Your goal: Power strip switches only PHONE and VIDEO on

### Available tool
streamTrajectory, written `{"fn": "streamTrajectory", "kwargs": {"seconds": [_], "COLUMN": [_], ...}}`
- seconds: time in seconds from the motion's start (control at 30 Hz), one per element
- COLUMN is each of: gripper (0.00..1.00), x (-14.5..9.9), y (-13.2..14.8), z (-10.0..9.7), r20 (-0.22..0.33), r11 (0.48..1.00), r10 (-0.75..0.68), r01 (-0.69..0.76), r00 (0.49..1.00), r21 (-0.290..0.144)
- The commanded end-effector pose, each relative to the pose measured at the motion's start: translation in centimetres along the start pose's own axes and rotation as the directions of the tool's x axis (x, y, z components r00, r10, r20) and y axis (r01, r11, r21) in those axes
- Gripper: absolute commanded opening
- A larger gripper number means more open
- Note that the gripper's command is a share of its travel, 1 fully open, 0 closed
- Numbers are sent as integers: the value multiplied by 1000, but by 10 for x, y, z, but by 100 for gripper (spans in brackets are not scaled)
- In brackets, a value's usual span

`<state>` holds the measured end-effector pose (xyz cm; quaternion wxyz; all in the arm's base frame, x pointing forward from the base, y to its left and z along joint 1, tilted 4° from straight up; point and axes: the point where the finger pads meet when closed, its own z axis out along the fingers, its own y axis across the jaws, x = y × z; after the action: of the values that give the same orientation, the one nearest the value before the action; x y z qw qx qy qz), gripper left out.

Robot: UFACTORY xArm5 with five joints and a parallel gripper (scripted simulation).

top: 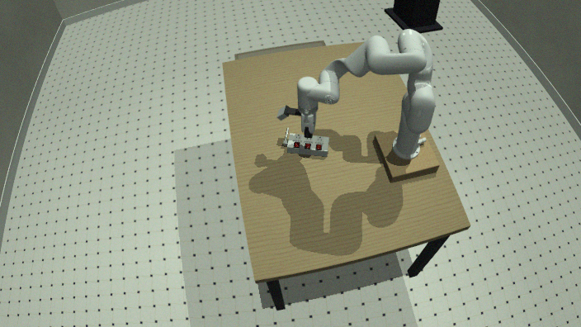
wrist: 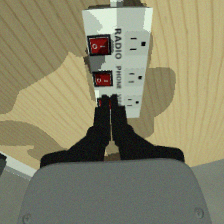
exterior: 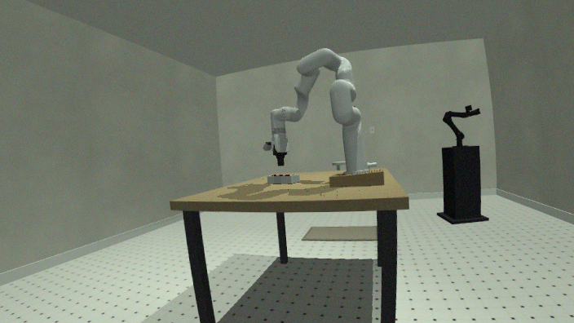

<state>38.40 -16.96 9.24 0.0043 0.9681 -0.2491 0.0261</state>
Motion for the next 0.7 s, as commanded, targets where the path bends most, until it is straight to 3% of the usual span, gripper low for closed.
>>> {"fn": "streamTrajectory", "kwargs": {"seconds": [0.0,0.67], "gripper": [0,0], "x": [1,1], "y": [0,1], "z": [-1,2], "r20": [-4,-4], "r11": [1000,1000], "r10": [0,0], "r01": [0,0], "r00": [1000,1000], "r21": [0,0]}}
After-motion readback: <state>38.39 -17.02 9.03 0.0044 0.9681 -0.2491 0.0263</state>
